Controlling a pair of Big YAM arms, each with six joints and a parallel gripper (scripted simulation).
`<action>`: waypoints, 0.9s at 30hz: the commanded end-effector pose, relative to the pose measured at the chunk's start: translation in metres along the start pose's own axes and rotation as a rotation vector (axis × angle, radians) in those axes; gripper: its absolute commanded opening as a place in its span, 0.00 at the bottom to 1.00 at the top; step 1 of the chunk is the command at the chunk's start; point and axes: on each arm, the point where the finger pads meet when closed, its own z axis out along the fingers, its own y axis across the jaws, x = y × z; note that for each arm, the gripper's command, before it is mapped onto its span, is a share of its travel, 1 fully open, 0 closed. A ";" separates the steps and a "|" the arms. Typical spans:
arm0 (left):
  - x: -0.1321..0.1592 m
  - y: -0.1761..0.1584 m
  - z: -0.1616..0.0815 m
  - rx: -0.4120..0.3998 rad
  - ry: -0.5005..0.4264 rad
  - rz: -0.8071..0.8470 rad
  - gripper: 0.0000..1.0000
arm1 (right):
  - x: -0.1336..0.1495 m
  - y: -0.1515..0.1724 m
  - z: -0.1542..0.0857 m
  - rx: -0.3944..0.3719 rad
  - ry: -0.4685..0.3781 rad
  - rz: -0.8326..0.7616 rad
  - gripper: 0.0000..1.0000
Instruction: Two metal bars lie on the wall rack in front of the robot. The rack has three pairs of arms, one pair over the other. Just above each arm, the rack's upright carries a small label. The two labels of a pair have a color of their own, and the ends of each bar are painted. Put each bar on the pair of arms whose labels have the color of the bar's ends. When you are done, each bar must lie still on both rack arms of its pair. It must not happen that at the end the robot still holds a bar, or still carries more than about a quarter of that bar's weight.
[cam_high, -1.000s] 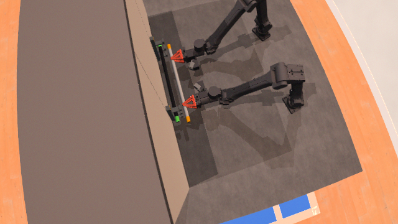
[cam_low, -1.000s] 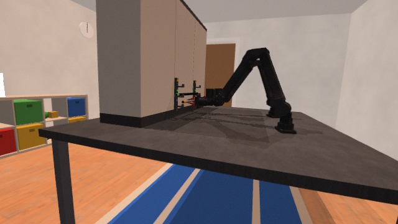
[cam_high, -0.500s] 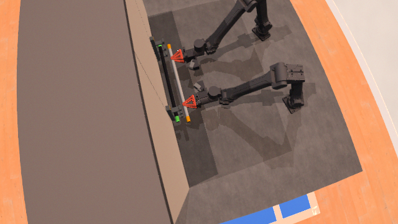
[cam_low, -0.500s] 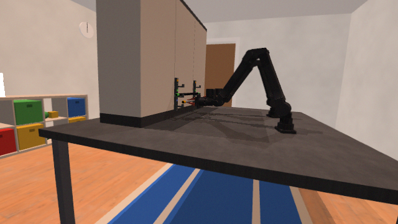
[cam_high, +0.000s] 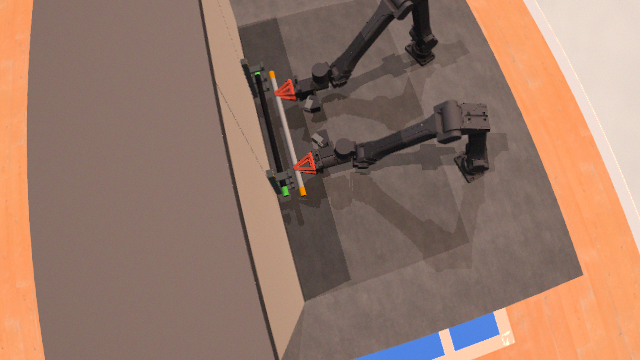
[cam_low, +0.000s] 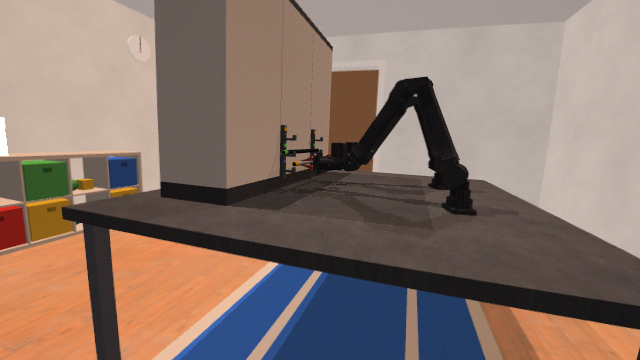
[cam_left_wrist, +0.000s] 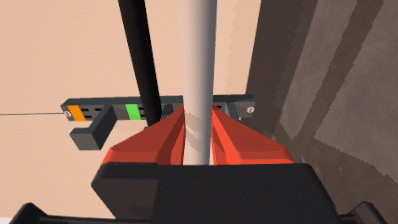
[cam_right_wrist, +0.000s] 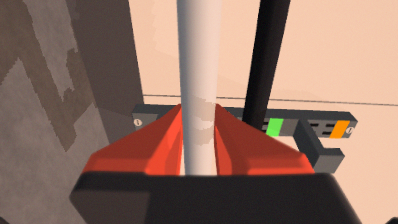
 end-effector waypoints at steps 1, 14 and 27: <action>-0.004 0.039 0.011 -0.089 0.005 -0.014 0.00 | 0.014 -0.030 0.008 0.075 0.022 0.006 0.00; -0.004 0.038 0.012 -0.089 0.005 -0.014 0.00 | 0.014 -0.029 0.009 0.075 0.022 0.006 0.00; -0.004 0.038 0.012 -0.089 0.005 -0.014 0.00 | 0.013 -0.027 0.011 0.075 0.022 0.006 0.00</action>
